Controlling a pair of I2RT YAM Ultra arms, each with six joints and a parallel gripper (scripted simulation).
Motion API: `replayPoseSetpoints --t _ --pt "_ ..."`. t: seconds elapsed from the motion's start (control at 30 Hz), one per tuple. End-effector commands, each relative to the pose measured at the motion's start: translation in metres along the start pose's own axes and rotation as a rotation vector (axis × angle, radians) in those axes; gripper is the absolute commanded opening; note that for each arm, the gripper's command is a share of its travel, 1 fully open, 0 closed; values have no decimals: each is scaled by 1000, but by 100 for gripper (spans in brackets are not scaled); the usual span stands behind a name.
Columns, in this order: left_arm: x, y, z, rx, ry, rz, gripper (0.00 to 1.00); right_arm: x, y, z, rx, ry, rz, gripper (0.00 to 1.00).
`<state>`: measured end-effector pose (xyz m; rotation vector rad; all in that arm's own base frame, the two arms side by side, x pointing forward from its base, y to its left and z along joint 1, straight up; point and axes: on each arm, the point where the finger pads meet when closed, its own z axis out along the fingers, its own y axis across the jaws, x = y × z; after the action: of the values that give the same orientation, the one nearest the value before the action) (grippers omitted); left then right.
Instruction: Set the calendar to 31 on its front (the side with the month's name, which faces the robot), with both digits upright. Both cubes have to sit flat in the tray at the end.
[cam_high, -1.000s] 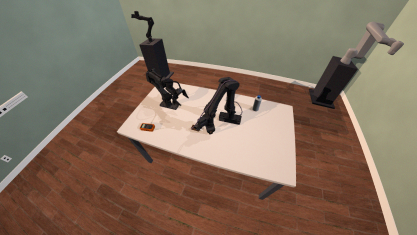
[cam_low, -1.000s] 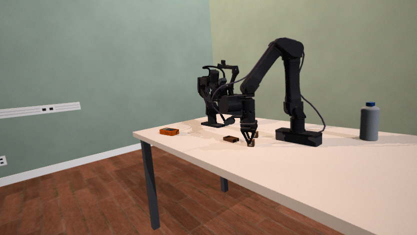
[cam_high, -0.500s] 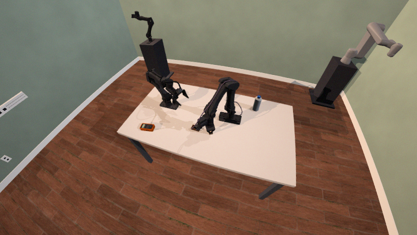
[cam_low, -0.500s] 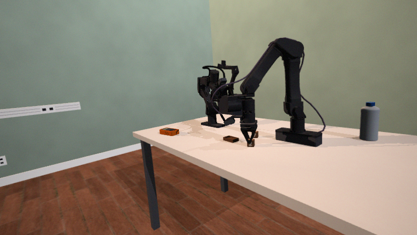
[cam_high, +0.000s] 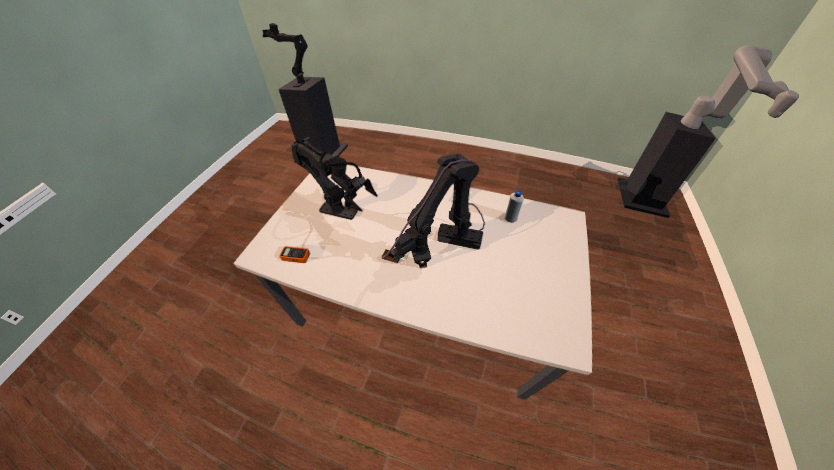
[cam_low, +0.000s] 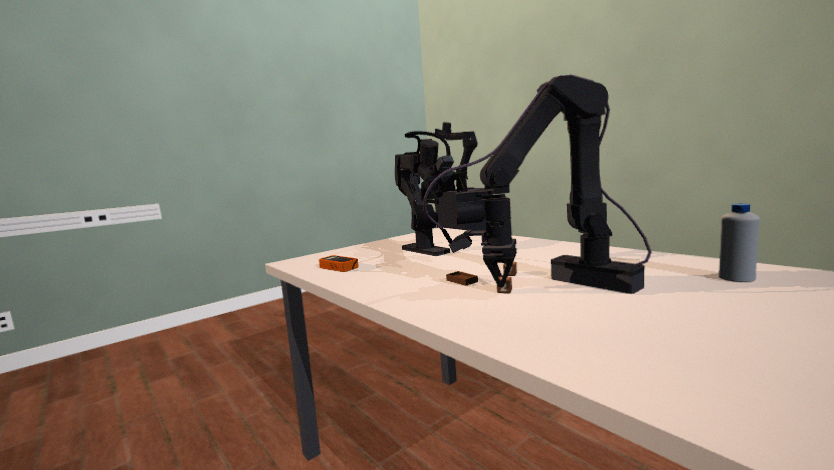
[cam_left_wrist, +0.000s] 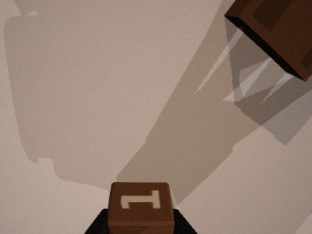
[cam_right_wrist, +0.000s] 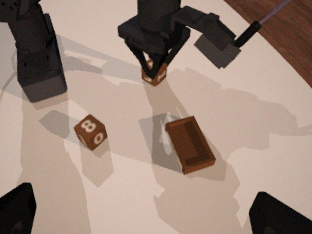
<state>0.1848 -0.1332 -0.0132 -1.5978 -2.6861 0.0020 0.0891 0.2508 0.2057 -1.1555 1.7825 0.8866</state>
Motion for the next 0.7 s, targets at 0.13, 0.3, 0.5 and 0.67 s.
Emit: replayPoseSetpoints --t 0.13,0.3,0.5,0.67 --pt "-7 3 -60 -18 -30 13 26 -14 -2 -7 10 -54 5 100" --pt "-7 4 -64 -25 -28 -7 26 -14 -2 -7 10 -54 5 100" --pt "-36 -14 -59 -15 -32 -71 26 8 -12 -17 121 33 75 100" --pt "-64 -38 -57 -9 -15 -49 26 25 -21 -44 238 66 120 100"
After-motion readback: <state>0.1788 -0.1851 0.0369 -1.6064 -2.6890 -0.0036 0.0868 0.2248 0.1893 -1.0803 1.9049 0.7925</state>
